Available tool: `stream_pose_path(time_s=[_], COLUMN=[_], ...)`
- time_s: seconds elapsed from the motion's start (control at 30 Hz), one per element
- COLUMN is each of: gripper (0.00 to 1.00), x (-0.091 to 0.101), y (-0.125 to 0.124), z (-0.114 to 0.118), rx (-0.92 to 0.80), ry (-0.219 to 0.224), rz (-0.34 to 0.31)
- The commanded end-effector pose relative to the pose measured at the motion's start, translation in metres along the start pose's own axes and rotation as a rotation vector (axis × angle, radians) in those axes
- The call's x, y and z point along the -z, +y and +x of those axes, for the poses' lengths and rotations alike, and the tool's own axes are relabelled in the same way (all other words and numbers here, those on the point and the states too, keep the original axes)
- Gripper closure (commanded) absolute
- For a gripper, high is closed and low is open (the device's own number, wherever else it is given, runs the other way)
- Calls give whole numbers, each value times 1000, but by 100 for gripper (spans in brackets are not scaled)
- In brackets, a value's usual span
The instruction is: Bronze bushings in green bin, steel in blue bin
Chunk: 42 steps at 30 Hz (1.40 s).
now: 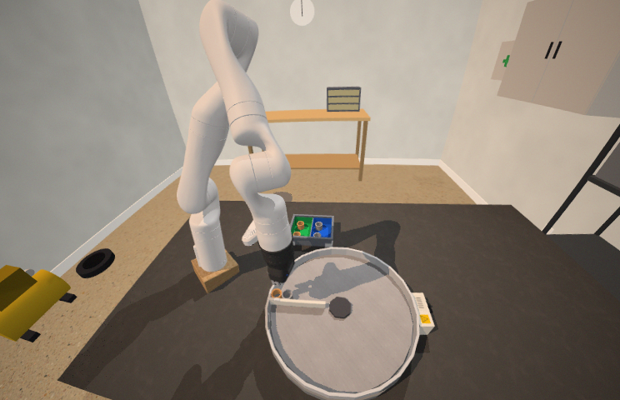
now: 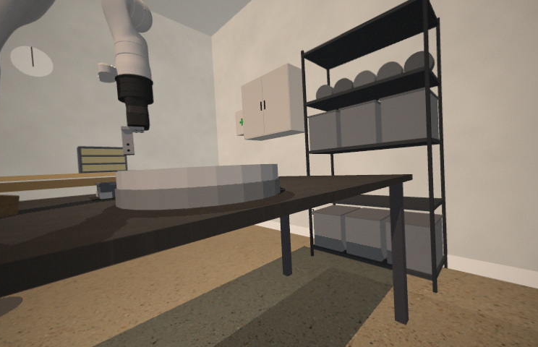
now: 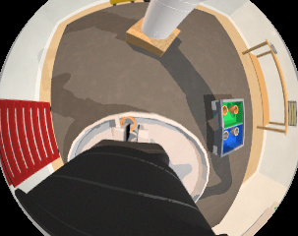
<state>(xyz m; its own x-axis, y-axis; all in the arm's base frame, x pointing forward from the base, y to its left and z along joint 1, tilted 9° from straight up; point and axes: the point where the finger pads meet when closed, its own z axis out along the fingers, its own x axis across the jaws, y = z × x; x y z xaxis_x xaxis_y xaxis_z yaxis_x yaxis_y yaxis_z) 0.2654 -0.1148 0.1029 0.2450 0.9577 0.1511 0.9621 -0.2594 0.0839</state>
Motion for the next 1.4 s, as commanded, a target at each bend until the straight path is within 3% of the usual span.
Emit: stream_pose_path(time_s=[0.0,0.23,0.4,0.57,0.97,1.37], gripper=[60,60,60,60,60,60], x=[-6,-21,-21,-36,-36,-48], y=[-4,-5,-5,-5,-5,-5], z=[-3,-4,-4,-5,-5,-5], rx=[-9,-11,-11,-14,-14,-14], ry=[-3,-3,-3,-4,-4,-4], rz=[12,13,13,13,13,12])
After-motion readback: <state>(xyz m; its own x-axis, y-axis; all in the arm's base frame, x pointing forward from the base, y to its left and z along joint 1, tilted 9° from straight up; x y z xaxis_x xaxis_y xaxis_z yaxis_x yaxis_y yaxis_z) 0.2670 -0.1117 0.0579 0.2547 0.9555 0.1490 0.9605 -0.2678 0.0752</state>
